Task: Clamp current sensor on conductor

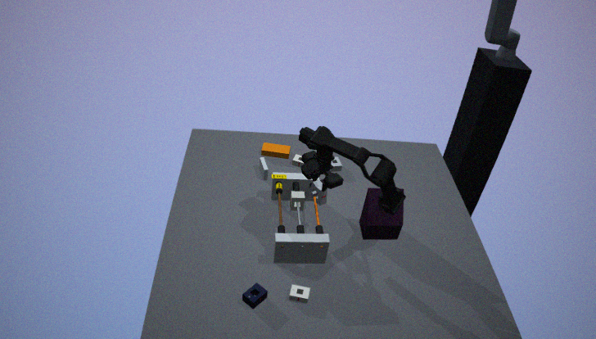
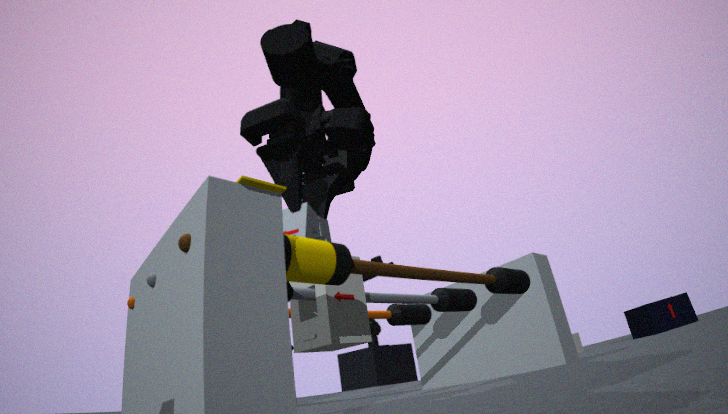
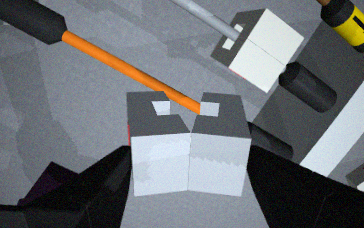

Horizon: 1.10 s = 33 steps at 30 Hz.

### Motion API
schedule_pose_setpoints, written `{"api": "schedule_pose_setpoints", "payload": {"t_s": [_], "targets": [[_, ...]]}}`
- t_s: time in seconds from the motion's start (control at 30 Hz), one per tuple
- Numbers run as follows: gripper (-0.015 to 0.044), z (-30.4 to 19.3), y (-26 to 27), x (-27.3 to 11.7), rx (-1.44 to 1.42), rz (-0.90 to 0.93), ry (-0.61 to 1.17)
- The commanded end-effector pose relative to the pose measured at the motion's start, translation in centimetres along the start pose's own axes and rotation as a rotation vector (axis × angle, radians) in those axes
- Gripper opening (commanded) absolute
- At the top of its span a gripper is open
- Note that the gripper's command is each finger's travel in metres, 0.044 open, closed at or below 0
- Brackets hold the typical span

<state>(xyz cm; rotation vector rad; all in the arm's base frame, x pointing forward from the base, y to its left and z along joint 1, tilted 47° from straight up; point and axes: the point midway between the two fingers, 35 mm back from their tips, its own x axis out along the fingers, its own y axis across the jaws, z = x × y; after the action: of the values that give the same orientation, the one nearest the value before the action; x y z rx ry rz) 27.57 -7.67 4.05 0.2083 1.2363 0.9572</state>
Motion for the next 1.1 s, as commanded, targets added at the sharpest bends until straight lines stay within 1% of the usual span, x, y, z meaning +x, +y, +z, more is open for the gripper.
{"api": "schedule_pose_setpoints", "payload": {"t_s": [0.0, 0.53, 1.07], "targets": [[0.0, 1.3, -0.8, -0.1, -0.105, 0.001, -0.003], [0.0, 7.1, -3.3, 0.3, -0.582, -0.001, -0.007], [0.0, 12.8, -4.8, 1.8, -1.056, 0.003, -0.017]]}}
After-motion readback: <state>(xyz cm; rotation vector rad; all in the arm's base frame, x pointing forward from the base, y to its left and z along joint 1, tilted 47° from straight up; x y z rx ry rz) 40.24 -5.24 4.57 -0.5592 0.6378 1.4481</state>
